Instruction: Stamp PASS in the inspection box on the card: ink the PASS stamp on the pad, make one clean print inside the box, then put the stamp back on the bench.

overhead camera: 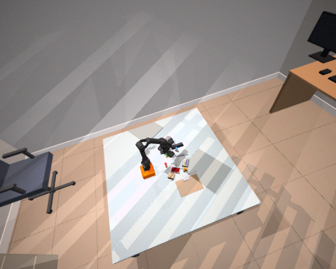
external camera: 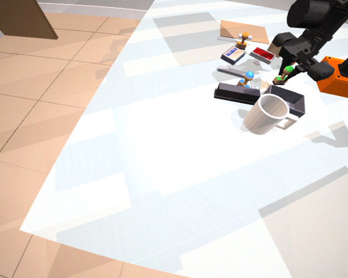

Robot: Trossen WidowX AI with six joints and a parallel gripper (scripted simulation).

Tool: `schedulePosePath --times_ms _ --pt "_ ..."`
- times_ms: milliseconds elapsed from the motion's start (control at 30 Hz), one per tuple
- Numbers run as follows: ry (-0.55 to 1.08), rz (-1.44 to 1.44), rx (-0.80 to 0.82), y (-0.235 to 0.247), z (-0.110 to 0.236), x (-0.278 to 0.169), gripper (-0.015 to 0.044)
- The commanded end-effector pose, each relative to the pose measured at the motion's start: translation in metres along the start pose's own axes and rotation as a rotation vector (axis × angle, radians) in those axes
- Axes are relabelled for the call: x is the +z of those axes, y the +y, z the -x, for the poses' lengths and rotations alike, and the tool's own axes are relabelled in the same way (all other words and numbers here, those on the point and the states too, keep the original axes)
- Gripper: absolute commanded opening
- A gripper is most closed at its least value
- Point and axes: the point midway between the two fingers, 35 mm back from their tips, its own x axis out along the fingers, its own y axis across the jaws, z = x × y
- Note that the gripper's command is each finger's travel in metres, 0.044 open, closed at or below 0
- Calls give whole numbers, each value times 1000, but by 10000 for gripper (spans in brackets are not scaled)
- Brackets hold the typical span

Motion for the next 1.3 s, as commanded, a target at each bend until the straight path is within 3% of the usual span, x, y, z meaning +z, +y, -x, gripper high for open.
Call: schedulePosePath --times_ms 0,1267 --pt "5 -5 -2 0 -4 -2 0" --pt "4 -4 -2 1 -20 -3 0"
